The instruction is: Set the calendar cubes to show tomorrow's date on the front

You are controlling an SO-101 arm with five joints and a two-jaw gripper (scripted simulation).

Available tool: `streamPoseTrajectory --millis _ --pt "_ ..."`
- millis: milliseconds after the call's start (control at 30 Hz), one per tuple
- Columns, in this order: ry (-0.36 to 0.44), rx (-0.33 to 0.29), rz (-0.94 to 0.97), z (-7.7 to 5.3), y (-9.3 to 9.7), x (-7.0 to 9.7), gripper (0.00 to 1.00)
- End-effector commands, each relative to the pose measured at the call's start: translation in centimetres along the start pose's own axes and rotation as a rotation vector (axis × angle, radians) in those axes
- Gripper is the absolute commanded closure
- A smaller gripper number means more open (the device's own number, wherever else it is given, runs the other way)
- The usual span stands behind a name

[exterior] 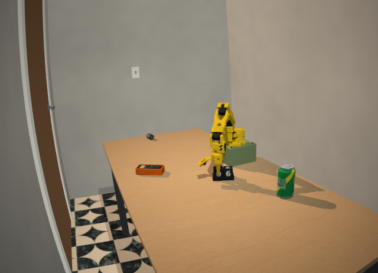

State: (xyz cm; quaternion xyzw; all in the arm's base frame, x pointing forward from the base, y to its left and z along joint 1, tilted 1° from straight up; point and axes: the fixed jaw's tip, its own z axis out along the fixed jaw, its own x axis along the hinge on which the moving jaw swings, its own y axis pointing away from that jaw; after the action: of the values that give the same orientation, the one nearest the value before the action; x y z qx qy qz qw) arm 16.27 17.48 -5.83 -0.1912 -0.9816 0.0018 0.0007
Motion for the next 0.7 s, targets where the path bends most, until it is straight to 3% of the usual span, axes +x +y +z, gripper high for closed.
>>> streamPoseTrajectory --millis 0,667 --pt "0.002 0.004 0.013 -0.38 -0.23 -0.05 1.00" --pt "0.002 0.004 0.013 -0.69 -0.20 -0.06 1.00"
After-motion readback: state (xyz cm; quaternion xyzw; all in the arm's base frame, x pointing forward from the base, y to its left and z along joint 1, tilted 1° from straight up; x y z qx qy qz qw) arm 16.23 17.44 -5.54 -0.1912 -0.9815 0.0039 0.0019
